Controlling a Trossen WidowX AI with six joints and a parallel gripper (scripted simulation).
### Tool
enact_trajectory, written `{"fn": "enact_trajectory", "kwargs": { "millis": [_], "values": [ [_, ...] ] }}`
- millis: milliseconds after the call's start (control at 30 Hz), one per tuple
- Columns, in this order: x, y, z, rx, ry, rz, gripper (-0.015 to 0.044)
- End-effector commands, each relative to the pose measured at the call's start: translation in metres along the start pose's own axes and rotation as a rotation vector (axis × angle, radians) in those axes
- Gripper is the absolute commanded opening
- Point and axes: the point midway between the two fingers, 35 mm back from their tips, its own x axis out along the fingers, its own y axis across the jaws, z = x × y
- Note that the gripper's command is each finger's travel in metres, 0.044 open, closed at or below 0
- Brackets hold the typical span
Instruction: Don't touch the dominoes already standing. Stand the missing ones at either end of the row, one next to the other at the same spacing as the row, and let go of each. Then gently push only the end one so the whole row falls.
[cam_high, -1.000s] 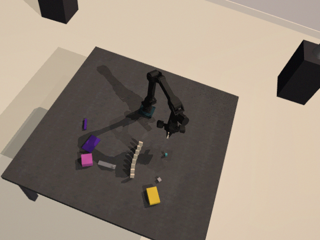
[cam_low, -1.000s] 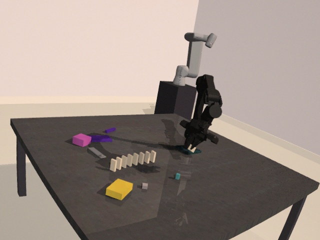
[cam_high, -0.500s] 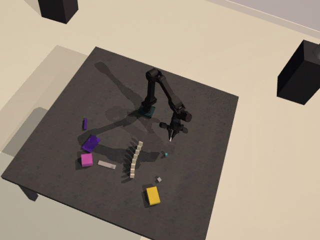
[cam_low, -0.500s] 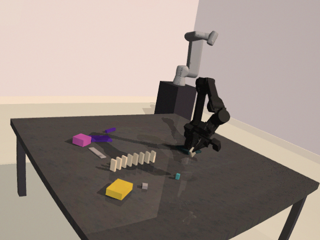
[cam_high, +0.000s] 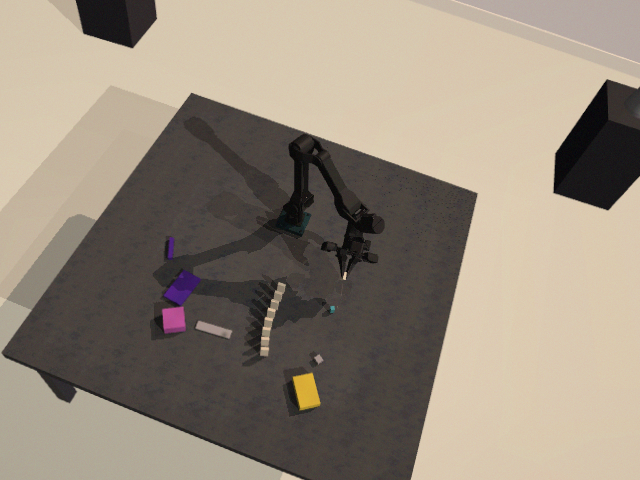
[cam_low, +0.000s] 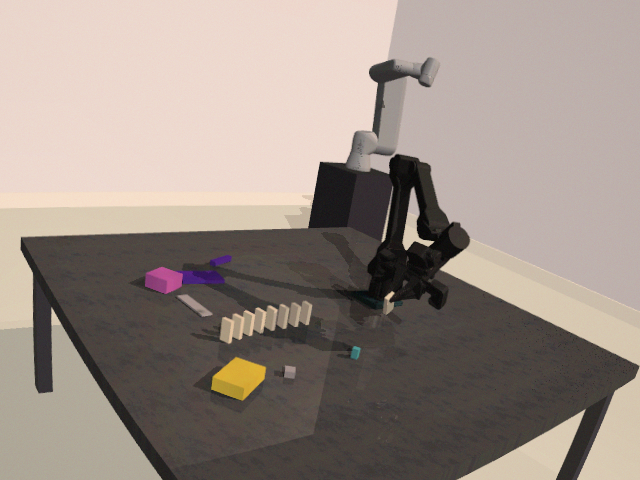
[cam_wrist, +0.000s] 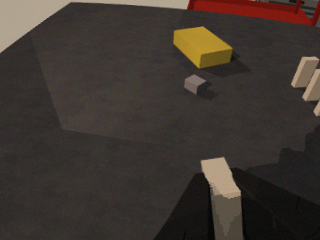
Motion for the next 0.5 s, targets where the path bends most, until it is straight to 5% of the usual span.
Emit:
{"fn": "enact_trajectory", "kwargs": {
  "millis": [0, 467],
  "values": [
    [-0.007, -0.003, -0.004, 0.006, -0.086, -0.019, 0.0028],
    [-0.034, -0.018, -0.014, 0.088, -0.299, -0.076, 0.0028]
  ]
}}
